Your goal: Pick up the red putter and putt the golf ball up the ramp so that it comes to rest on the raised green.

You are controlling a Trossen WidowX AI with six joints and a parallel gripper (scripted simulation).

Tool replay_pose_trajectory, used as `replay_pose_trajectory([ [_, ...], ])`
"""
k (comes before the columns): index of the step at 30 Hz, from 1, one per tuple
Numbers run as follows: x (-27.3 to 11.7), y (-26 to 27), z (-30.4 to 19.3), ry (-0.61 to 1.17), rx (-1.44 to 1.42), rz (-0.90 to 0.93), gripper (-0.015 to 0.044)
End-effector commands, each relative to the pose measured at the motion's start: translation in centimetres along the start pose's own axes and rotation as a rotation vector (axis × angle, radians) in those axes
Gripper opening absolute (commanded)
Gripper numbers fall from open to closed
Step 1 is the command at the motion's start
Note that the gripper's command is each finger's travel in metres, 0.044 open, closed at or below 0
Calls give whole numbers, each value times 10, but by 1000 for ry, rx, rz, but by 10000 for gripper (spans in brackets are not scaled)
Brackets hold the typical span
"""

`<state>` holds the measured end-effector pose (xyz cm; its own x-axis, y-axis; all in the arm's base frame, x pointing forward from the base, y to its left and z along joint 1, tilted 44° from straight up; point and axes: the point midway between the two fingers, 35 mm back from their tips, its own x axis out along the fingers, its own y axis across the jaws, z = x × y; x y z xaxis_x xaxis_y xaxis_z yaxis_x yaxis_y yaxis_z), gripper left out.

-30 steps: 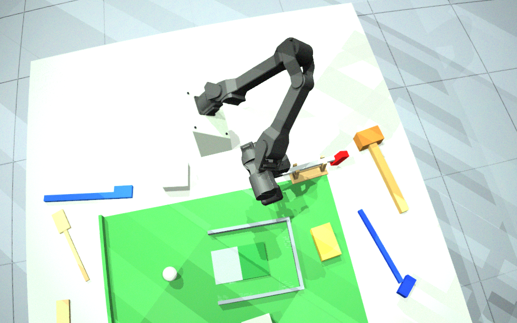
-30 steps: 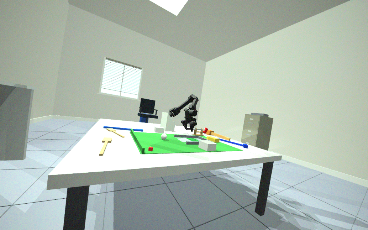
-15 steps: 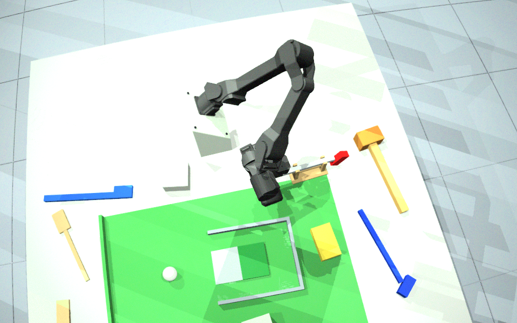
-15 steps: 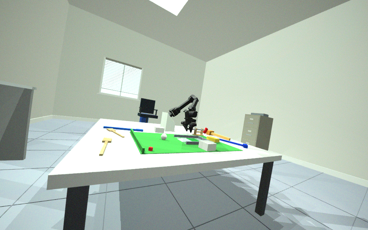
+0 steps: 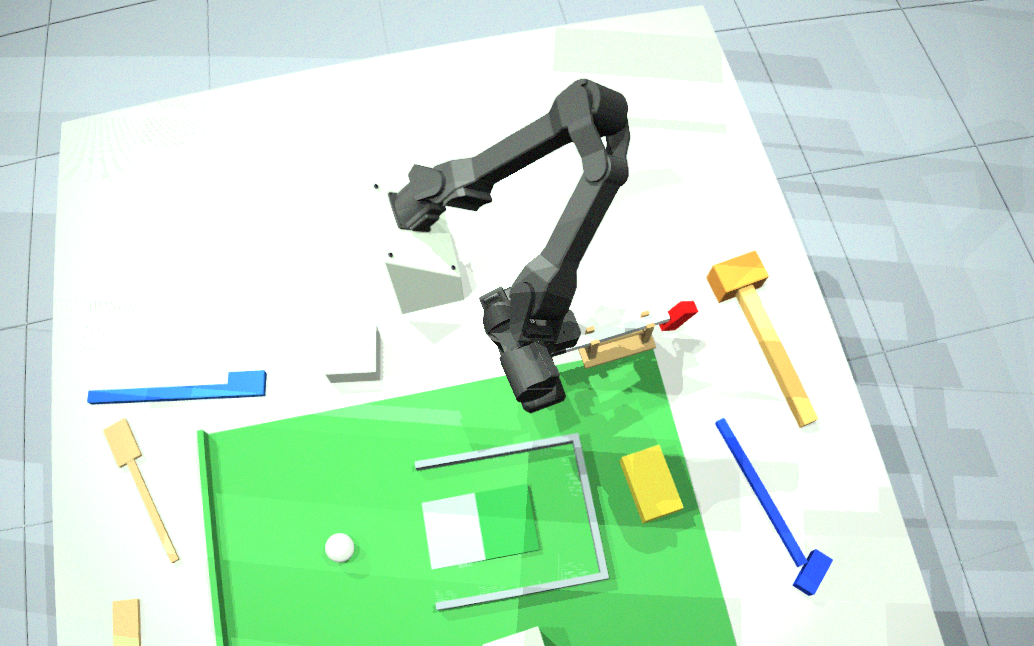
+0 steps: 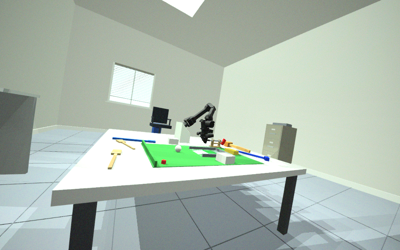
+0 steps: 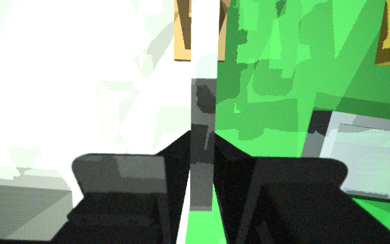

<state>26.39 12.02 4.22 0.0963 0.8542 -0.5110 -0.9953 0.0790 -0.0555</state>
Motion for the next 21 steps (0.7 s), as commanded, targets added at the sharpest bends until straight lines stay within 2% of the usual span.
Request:
replay_pose_trajectory([
  [1,-1,-1,0,1,-3,-1,0],
  [21,-77,-4,16,14,0,0,0],
])
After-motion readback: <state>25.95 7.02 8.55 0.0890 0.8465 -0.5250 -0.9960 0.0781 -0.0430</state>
